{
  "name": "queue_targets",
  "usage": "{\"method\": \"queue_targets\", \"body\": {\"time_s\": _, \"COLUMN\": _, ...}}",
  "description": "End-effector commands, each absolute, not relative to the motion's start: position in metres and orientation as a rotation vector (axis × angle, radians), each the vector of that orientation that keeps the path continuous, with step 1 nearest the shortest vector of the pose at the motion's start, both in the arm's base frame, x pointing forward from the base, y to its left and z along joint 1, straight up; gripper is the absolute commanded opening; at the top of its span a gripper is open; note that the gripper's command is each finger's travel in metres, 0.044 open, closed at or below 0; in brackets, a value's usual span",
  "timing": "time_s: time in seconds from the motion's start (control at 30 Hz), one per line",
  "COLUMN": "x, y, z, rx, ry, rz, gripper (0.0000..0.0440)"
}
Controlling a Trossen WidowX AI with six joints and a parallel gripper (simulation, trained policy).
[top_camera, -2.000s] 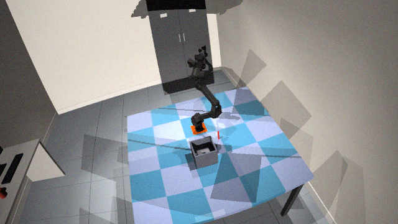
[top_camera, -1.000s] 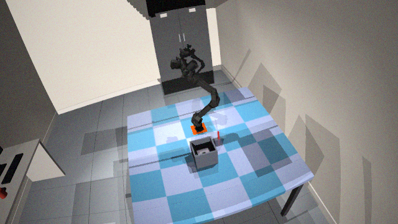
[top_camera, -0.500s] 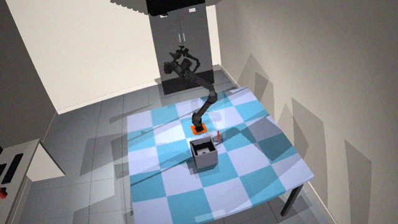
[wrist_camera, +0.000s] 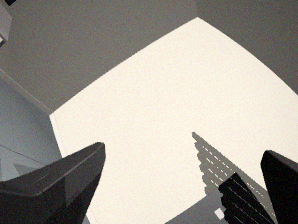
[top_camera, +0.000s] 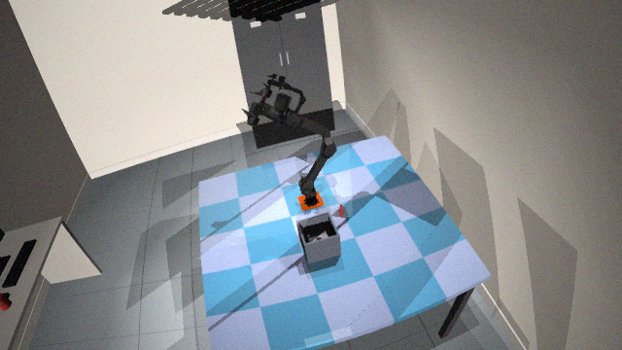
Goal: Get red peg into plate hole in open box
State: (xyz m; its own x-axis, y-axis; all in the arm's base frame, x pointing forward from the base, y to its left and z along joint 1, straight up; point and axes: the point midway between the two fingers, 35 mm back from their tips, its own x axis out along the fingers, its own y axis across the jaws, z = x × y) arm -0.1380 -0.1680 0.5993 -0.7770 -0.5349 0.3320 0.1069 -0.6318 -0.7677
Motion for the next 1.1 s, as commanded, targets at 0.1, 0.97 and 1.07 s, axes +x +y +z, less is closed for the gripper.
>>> {"method": "queue_targets", "body": {"time_s": 0.1, "x": -0.12, "y": -0.195, "z": 0.591, "rx": -0.728, "ry": 0.902, "rz": -2.316, "gripper": 0.0436}}
{"method": "queue_targets", "body": {"time_s": 0.97, "x": -0.015, "y": -0.264, "z": 0.546, "rx": -0.356, "ry": 0.353, "rz": -1.844, "gripper": 0.044}}
{"method": "queue_targets", "body": {"time_s": 1.07, "x": -0.001, "y": -0.268, "z": 0.54, "rx": -0.301, "ry": 0.308, "rz": -1.786, "gripper": 0.044}}
